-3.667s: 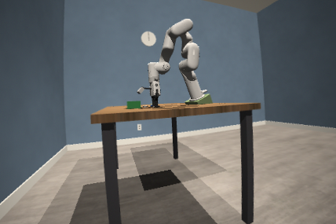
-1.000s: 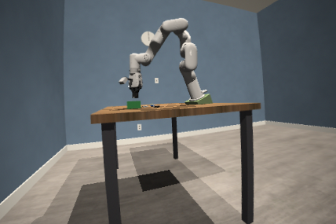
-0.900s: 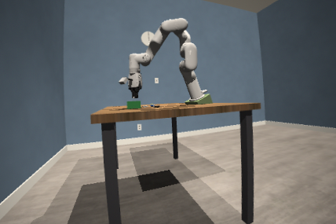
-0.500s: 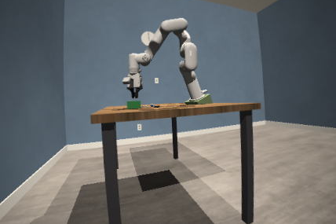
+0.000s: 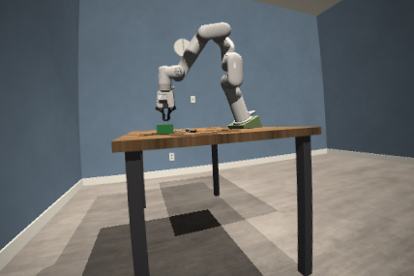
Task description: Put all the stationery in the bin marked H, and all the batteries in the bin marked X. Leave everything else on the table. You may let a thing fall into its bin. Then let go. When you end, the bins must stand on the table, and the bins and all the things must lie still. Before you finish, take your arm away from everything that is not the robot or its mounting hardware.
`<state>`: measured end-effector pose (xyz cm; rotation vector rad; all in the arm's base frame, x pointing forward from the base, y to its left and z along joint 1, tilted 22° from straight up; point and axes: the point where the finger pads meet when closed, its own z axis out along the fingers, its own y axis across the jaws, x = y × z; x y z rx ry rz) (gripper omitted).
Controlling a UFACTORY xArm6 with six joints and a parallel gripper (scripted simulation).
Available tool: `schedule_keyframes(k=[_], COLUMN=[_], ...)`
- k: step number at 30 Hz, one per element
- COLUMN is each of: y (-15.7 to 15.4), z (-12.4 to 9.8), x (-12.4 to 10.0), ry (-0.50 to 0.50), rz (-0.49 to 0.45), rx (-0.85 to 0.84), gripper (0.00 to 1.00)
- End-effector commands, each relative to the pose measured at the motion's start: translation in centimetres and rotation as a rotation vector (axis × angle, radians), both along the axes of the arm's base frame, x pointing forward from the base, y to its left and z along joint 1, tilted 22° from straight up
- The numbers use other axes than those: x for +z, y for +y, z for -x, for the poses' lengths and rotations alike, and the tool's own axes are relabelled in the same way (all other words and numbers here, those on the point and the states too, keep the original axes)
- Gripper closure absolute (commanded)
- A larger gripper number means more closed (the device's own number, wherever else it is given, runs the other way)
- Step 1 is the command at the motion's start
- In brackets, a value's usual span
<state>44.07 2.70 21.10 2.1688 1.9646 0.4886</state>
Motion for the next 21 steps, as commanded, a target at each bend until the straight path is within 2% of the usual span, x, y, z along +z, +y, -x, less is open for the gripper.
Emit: schedule_keyframes(k=[1,16,21], y=[-0.01,-0.07,0.02], z=[-0.09,-0.10,-0.38], x=[0.16,0.16,-0.58], ry=[-0.005,-0.005,-0.005], rz=[-0.002,-0.002,-0.002], rx=[0.082,0.082,0.082], gripper=[1.00,1.00,1.00])
